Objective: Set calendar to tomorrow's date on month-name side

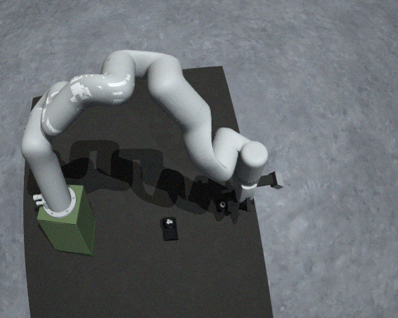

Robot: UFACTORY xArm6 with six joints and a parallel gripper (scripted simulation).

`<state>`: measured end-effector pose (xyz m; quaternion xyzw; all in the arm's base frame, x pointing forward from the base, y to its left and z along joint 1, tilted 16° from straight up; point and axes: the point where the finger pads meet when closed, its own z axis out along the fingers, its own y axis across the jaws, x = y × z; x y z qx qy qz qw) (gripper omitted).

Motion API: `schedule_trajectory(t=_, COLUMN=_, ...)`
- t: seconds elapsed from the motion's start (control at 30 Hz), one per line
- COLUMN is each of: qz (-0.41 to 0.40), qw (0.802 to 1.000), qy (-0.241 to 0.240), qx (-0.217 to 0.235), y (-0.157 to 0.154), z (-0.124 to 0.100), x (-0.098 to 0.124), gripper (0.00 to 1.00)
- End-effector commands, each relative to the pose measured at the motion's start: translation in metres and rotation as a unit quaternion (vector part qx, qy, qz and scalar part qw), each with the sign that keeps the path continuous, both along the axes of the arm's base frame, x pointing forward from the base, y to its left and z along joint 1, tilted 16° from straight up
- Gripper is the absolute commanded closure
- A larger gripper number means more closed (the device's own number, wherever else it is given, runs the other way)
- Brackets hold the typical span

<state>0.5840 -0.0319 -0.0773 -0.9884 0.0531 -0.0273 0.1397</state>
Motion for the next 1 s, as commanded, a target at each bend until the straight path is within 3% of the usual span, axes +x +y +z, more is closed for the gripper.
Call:
schedule_trajectory(t=0.0, qz=0.0, qw=1.0, qy=-0.003, qx=0.0, y=-0.0008, z=0.0023, x=0.002, gripper=0.0)
schedule_trajectory(t=0.47, qz=0.026, qw=1.0, qy=-0.01, qx=-0.002, y=-0.0007, z=0.0023, x=0.0014, gripper=0.0)
schedule_trajectory(t=0.77, qz=0.095, qw=0.995, qy=-0.03, qx=-0.007, y=-0.0006, z=0.0025, x=-0.0002, gripper=0.0)
schedule_trajectory(t=0.97, qz=0.195, qw=0.979, qy=-0.058, qx=-0.015, y=-0.0004, z=0.0027, x=-0.0026, gripper=0.0)
